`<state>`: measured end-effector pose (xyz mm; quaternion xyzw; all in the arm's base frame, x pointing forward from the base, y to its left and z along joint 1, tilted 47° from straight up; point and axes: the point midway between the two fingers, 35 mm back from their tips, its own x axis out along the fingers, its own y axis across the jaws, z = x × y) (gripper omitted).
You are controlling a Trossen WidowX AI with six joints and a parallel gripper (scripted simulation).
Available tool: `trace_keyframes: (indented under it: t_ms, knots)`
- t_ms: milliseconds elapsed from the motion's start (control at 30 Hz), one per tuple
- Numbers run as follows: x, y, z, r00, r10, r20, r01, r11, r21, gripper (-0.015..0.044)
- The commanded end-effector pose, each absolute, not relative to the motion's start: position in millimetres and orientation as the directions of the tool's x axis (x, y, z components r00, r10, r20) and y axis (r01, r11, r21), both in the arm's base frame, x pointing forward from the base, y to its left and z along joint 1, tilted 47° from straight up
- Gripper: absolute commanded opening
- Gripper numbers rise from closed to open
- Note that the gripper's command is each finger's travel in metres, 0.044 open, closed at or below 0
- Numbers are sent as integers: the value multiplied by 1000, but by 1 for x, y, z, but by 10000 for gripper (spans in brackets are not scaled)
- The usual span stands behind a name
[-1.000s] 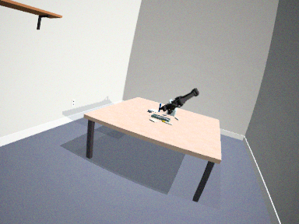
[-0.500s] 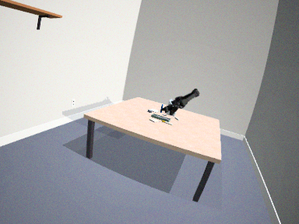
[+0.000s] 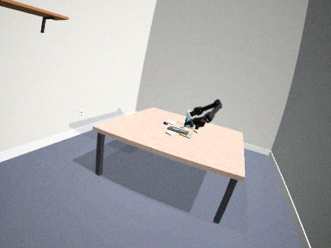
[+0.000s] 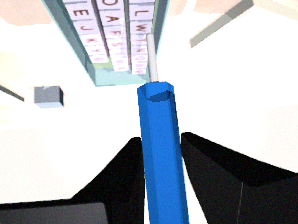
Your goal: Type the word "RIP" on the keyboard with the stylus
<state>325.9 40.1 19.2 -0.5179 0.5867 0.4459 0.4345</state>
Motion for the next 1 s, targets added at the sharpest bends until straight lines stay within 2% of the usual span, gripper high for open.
trace_keyframes:
  t_ms: [0, 533, 633, 967]
  knots:
    - [327, 42, 26, -81, -217, -973, -995, 77, 66, 0]
    - [326, 56, 12, -82, -216, -973, -995, 77, 67, 0]
    - [326, 57, 10, -82, -216, -973, -995, 77, 66, 79]
    - [326, 57, 10, -82, -216, -973, -995, 77, 66, 81]
